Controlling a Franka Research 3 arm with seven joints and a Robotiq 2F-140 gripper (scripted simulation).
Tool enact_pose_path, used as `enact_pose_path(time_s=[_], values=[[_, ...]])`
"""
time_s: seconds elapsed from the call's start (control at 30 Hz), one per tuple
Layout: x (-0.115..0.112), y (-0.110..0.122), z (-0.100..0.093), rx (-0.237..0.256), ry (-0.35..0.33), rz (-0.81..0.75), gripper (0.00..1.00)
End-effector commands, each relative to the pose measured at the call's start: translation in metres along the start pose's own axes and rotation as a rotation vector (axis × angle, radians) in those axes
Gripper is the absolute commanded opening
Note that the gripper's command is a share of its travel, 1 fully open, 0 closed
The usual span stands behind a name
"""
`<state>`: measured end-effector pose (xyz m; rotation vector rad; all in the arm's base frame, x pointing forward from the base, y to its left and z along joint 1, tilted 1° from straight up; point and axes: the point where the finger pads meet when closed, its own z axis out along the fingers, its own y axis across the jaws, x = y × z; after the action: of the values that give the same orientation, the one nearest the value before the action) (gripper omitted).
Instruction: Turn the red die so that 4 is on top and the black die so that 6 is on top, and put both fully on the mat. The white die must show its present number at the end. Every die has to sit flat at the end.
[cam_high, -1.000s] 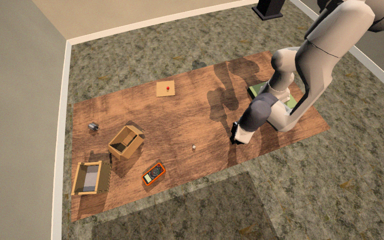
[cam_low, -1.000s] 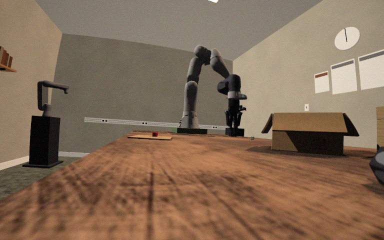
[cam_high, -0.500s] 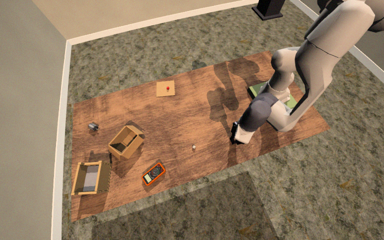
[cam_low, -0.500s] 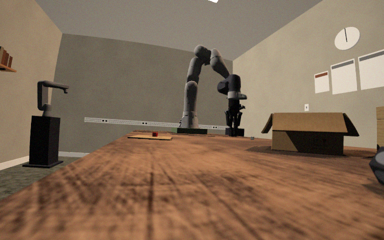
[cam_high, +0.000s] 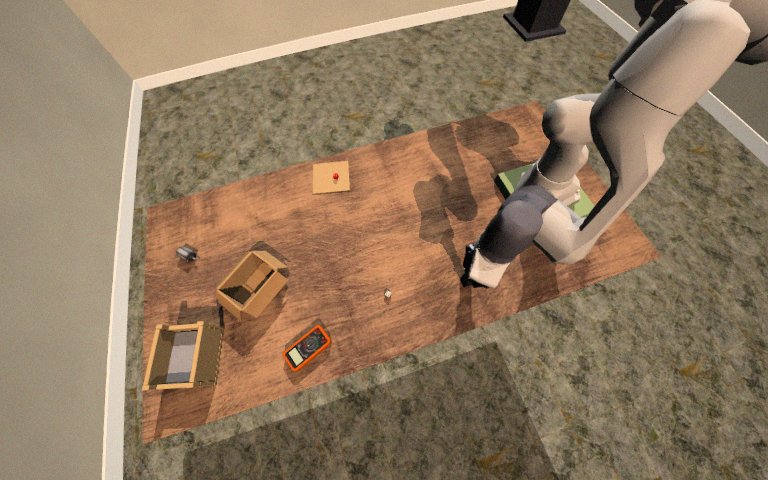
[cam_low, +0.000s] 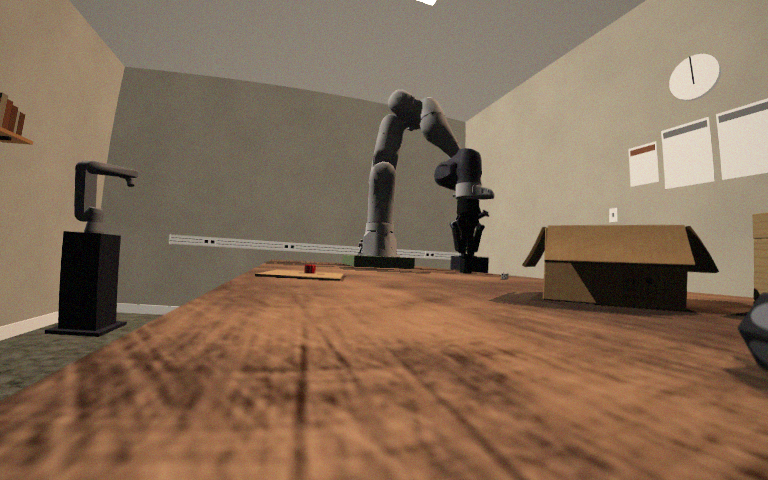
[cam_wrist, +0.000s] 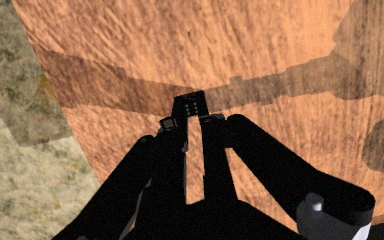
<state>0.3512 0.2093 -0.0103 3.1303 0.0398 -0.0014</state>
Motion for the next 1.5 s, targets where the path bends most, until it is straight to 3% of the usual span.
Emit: enact_pose_path(time_s=[0.0, 0.77, 1.07, 1.3, 1.47], values=[[0.001, -0.001, 0.0, 0.001, 0.002, -0.004, 0.16], [0.001, -0.001, 0.0, 0.001, 0.002, -0.004, 0.16], [0.001, -0.001, -0.01, 0.001, 0.002, -0.004, 0.16], [0.001, -0.001, -0.035, 0.001, 0.002, -0.004, 0.16], [0.001, -0.001, -0.064, 0.001, 0.002, -0.004, 0.16]])
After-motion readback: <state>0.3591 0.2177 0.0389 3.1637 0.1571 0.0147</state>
